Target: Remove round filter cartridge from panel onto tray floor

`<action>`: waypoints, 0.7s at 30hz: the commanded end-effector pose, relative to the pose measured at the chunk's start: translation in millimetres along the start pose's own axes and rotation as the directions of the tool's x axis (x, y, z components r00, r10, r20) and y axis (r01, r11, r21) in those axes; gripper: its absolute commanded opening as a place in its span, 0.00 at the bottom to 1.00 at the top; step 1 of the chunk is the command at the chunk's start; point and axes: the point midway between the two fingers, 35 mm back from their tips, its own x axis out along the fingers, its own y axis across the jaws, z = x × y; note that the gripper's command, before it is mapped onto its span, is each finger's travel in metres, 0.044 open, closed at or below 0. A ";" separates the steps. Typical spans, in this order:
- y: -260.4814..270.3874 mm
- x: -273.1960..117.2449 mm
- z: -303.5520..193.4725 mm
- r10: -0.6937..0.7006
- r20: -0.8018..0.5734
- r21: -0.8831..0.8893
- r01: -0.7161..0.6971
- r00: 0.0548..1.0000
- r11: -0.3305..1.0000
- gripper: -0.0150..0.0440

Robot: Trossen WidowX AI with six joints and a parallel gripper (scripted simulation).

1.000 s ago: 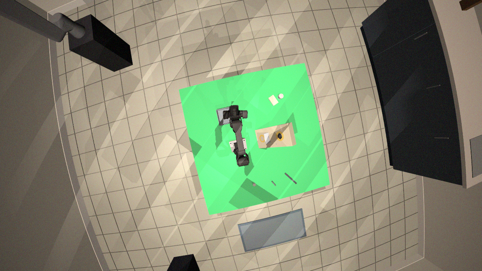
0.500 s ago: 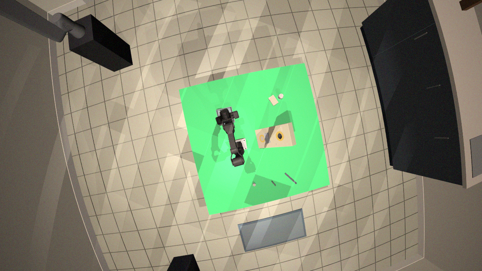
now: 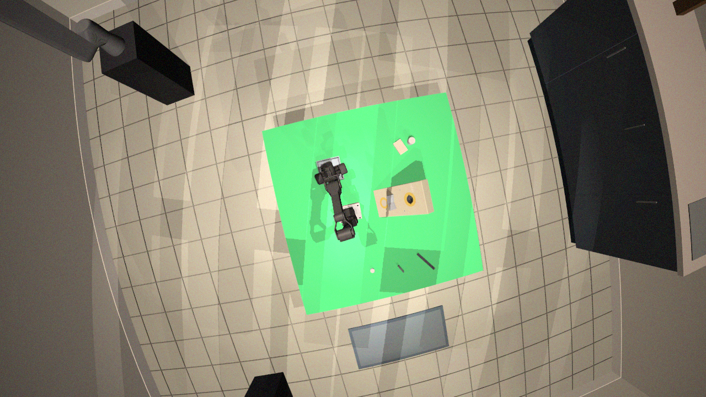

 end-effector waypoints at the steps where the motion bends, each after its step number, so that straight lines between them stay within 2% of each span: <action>1: 1.2 20.8 -14.6 0.007 -0.007 0.000 -0.007 1.000 1.000 0.25; 9: 1.2 41.0 -30.1 0.007 -0.008 0.000 -0.007 1.000 1.000 0.25; 21: 0.1 37.0 -28.6 0.001 -0.020 -0.005 -0.001 1.000 1.000 0.79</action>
